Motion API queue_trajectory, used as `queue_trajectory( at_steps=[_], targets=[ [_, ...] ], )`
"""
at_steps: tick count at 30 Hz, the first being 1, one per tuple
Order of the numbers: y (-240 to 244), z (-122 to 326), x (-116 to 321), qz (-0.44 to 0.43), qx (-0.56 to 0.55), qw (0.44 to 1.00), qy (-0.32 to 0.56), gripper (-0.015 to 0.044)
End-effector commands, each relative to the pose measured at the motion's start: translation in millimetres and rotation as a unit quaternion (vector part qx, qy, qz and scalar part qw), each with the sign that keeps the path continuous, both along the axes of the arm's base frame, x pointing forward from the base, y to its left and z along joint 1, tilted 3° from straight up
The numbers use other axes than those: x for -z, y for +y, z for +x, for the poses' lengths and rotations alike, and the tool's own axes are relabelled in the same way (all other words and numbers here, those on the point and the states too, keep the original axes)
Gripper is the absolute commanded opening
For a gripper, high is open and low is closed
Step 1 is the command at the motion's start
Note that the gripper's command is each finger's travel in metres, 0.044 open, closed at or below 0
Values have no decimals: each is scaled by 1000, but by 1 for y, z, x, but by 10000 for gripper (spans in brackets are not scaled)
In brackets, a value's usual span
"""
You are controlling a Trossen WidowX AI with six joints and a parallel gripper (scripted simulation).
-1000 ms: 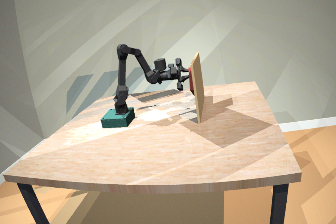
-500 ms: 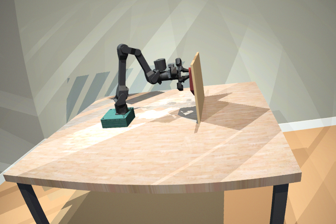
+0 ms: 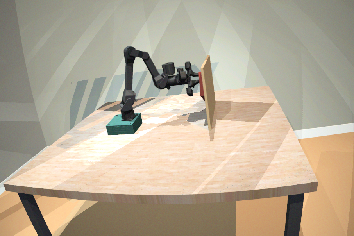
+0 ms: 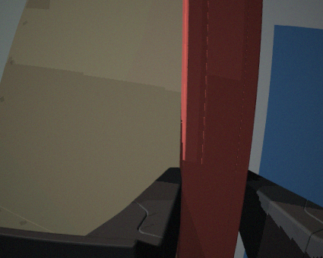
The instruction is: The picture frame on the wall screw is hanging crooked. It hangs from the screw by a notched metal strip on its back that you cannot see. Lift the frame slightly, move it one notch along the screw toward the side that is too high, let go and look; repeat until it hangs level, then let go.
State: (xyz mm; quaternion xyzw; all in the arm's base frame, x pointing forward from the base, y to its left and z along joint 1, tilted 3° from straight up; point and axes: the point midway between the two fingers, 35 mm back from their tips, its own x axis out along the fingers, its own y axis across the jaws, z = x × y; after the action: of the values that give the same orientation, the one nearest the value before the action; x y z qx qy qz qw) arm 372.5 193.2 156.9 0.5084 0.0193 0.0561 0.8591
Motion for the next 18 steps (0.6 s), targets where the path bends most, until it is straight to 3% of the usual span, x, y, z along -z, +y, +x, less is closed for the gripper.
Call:
queue_trajectory(
  at_steps=[1,18],
  targets=[
    [0,0,0,3,-3,1000,-1,0],
    [-1,0,1,3,-2,1000,-2,0]
  ],
)
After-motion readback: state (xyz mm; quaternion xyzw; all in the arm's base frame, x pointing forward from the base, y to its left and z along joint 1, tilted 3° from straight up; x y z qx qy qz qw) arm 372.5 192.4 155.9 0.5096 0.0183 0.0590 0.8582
